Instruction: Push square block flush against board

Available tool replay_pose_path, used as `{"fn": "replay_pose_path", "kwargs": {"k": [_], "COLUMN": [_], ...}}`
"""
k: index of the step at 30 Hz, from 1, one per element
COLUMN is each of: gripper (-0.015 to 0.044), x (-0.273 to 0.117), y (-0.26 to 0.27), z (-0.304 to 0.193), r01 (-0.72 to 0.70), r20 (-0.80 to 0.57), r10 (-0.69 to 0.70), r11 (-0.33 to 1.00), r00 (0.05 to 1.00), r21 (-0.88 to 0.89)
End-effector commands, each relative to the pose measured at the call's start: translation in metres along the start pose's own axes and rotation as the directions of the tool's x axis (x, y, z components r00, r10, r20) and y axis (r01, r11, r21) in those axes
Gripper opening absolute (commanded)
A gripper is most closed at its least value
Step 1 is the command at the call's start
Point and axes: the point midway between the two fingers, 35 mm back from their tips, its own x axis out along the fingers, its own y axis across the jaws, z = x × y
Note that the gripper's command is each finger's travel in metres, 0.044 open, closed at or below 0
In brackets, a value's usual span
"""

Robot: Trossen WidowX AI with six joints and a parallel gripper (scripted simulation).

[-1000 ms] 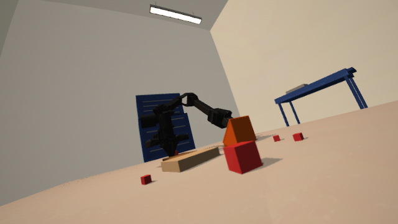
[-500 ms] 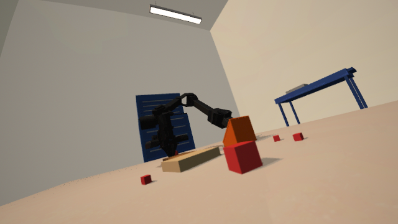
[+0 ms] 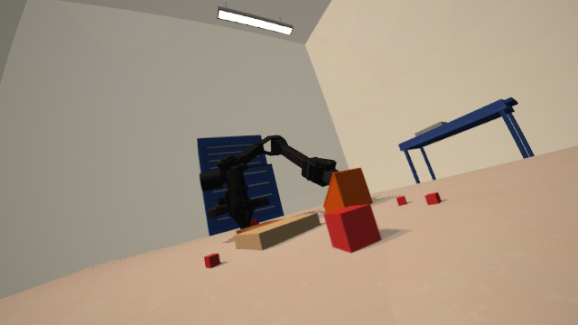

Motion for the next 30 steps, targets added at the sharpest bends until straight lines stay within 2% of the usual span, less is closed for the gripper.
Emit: {"fn": "replay_pose_path", "kwargs": {"k": [1, 10, 15, 21, 30], "gripper": [0.0, 0.0, 0.0, 0.0, 0.0], "x": [-0.001, -0.002, -0.053, -0.055, -0.052], "y": [0.0, 0.0, -0.001, -0.001, 0.019], "z": [0.008, 0.014, 0.014, 0.014, -0.006], "r01": [-0.003, 0.001, -0.002, -0.002, -0.013], "r20": [-0.003, 0.002, -0.003, -0.003, -0.013], "r10": [0.003, -0.001, 0.002, 0.002, 0.01], "r11": [1.0, 1.0, 1.0, 1.0, 0.965], "r00": [1.0, 1.0, 1.0, 1.0, 1.0], "r21": [0.002, 0.0, 0.002, 0.002, -0.262]}}
